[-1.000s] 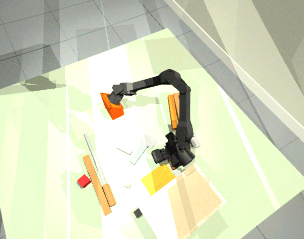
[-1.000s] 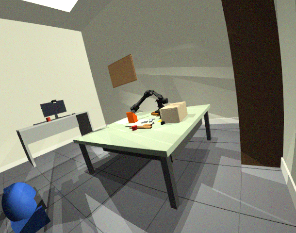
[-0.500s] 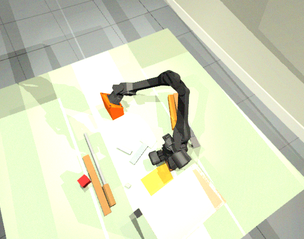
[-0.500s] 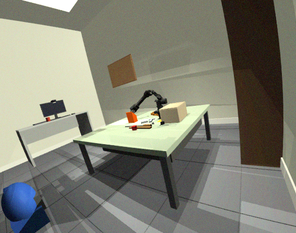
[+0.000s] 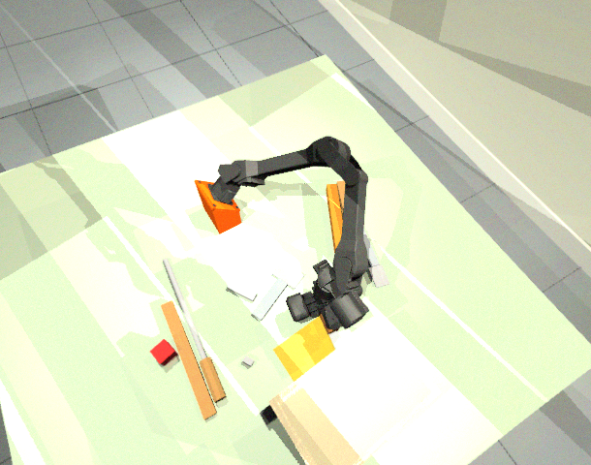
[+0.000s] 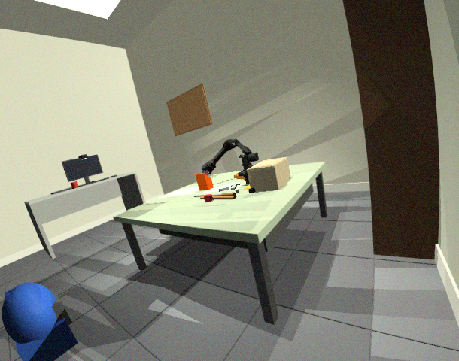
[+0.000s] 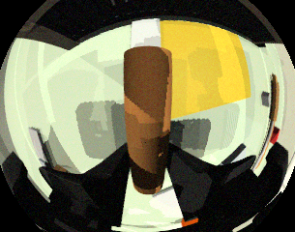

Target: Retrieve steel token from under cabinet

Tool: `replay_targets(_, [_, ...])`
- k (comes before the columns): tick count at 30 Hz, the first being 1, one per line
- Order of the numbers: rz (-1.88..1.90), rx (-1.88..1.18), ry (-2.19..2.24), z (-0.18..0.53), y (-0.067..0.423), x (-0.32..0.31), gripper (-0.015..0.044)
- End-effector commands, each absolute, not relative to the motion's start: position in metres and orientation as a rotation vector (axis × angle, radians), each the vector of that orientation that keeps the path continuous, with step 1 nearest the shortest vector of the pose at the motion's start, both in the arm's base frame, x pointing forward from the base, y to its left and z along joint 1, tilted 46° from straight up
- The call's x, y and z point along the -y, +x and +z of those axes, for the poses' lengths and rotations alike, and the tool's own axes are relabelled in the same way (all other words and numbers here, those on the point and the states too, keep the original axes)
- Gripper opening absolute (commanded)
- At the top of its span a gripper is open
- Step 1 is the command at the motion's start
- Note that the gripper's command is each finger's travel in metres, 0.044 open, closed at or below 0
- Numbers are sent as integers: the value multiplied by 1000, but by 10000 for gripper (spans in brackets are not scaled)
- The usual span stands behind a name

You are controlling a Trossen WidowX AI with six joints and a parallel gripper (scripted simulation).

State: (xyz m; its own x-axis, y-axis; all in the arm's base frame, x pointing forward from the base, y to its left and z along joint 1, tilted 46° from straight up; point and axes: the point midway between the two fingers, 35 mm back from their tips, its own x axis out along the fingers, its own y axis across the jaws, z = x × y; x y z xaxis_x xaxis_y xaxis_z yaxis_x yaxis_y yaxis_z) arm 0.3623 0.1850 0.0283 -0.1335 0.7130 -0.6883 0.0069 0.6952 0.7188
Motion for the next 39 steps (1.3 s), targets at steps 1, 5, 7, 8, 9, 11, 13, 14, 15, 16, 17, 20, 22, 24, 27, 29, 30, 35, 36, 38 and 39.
replay_targets(1, [671, -1609, 596, 27, 357, -184, 0])
replay_targets(5, [671, -1609, 596, 28, 353, -184, 0])
replay_targets(7, [671, -1609, 596, 28, 351, -184, 0])
replay_targets(8, [671, -1609, 596, 28, 351, -184, 0])
replay_targets(9, [671, -1609, 597, 28, 350, -184, 0])
replay_targets(11, [671, -1610, 597, 29, 348, -184, 0])
replay_targets(13, [671, -1610, 597, 29, 346, -184, 0])
replay_targets(14, [671, -1610, 597, 29, 345, -184, 0])
replay_targets(15, [671, -1610, 597, 29, 344, -184, 0])
replay_targets(16, [671, -1610, 597, 29, 343, -184, 0])
replay_targets(17, [671, -1610, 597, 29, 342, -184, 0])
replay_targets(20, [671, -1610, 597, 30, 339, -184, 0])
replay_targets(22, [671, -1610, 597, 30, 337, -184, 0])
replay_targets(24, [671, -1610, 597, 30, 335, -183, 0])
replay_targets(27, [671, -1611, 597, 31, 332, -183, 0])
replay_targets(29, [671, -1611, 597, 31, 330, -183, 0])
replay_targets(30, [671, -1611, 597, 31, 329, -183, 0])
replay_targets(35, [670, -1611, 597, 32, 324, -183, 0])
replay_targets(36, [670, -1611, 597, 32, 323, -183, 0])
replay_targets(38, [670, -1611, 597, 32, 321, -183, 0])
replay_targets(39, [670, -1611, 597, 32, 320, -183, 0])
